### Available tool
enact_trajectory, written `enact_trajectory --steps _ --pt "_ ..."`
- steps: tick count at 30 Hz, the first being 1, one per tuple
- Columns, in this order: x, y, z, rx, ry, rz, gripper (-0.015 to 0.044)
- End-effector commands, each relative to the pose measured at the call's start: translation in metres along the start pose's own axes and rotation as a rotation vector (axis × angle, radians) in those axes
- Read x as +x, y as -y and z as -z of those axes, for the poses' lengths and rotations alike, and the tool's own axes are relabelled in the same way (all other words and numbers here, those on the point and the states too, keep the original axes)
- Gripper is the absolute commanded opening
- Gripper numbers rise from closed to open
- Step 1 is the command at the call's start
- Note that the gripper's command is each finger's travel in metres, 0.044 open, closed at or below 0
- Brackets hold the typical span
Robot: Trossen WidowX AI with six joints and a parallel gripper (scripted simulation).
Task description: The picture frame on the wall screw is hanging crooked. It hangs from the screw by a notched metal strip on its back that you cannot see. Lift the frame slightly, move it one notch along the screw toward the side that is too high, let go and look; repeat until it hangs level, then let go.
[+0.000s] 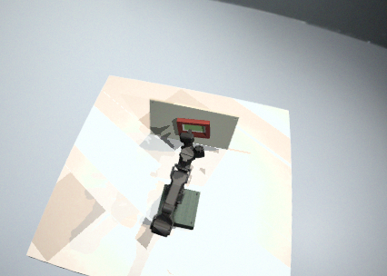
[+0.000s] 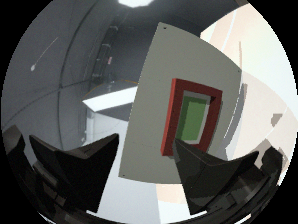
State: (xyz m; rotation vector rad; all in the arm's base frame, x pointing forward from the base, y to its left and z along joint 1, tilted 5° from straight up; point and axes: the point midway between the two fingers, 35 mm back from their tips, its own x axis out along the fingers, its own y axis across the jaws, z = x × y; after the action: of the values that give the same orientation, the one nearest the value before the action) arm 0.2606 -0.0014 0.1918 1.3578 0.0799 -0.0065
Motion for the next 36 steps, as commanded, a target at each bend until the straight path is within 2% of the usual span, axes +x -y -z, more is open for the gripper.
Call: enact_trajectory --steps 1,9,27,36 --pt "0.000 -0.001 0.006 0.005 0.000 -0.001 0.0260" --pt "0.003 -0.001 0.006 0.005 0.000 -0.002 0.0260" --pt "0.072 0.044 0.013 0.004 0.001 -0.006 0.0260" --pt "0.081 0.059 0.016 0.004 0.001 -0.006 0.0260"
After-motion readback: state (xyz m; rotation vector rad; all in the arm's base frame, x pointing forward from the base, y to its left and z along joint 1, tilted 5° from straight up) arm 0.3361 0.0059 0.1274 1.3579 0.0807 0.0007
